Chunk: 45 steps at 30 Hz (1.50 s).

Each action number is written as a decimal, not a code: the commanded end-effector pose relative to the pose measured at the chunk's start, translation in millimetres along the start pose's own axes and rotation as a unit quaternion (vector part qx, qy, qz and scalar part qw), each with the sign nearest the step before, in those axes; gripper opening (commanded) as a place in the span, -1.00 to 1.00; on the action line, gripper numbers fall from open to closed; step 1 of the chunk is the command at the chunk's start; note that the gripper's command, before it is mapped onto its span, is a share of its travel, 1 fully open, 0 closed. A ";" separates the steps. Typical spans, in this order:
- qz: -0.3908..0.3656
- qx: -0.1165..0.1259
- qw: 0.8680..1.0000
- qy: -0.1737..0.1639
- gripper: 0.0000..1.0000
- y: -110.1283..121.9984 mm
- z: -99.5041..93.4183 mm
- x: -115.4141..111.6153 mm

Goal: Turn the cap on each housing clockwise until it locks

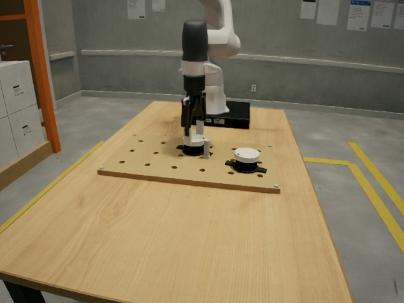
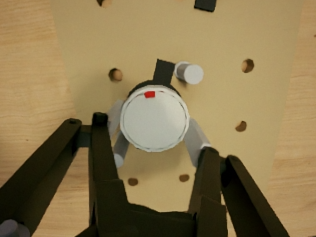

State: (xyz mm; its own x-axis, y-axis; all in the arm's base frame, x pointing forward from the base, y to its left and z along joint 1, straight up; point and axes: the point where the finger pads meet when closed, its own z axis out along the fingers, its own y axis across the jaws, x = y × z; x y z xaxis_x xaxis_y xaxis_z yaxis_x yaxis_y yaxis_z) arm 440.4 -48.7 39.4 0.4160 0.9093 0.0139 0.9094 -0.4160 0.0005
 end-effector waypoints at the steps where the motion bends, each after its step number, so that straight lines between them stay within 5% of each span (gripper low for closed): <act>1: 0.097 -0.001 0.995 -0.007 -0.80 -0.7 1.2 -0.6; 26: 0.176 -0.001 0.984 -0.007 -0.80 -0.8 1.2 -0.6; 45: 0.367 -0.003 0.930 -0.007 -0.80 -0.8 1.2 -0.6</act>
State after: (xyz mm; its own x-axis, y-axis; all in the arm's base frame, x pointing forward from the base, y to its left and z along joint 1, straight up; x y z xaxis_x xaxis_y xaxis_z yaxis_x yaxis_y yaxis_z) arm 440.2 -48.9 39.4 0.8491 0.5279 0.0175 0.5282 -0.8490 -0.0147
